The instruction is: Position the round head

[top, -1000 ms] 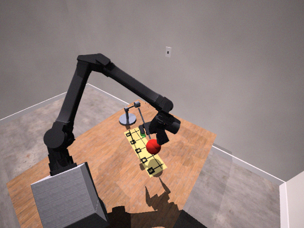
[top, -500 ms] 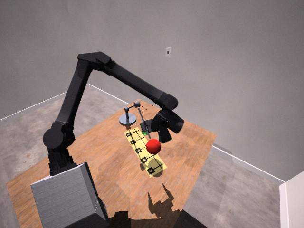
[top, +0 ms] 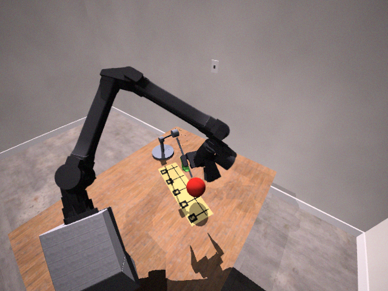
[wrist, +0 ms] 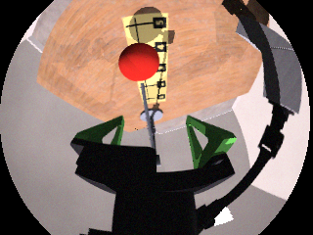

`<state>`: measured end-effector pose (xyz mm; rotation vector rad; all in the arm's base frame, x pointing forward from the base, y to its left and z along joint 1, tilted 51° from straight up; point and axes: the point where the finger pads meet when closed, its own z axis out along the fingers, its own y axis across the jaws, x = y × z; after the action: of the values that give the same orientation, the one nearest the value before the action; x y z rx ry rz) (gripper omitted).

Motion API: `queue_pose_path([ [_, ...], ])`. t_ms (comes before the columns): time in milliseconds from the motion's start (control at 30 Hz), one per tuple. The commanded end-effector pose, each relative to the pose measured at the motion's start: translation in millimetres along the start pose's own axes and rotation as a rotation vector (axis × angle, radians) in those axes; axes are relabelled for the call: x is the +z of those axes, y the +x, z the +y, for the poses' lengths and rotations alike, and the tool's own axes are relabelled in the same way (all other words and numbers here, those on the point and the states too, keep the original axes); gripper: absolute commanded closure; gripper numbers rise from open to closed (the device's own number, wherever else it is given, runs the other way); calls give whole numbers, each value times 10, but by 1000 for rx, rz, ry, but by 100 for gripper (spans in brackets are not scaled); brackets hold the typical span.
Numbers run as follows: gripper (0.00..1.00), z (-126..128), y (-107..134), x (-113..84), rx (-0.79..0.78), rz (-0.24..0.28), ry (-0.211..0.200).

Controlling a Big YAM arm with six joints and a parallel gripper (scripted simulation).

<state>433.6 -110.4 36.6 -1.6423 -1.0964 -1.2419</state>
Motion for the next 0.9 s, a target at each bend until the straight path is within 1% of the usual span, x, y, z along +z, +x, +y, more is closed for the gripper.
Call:
queue_pose_path([
  [0,0,48,29,-111,-11,-2,-18],
  [233,0,9,14,-29,-5,-2,-7],
  [867,0,-2,9,-27,-1,0,-6],
])
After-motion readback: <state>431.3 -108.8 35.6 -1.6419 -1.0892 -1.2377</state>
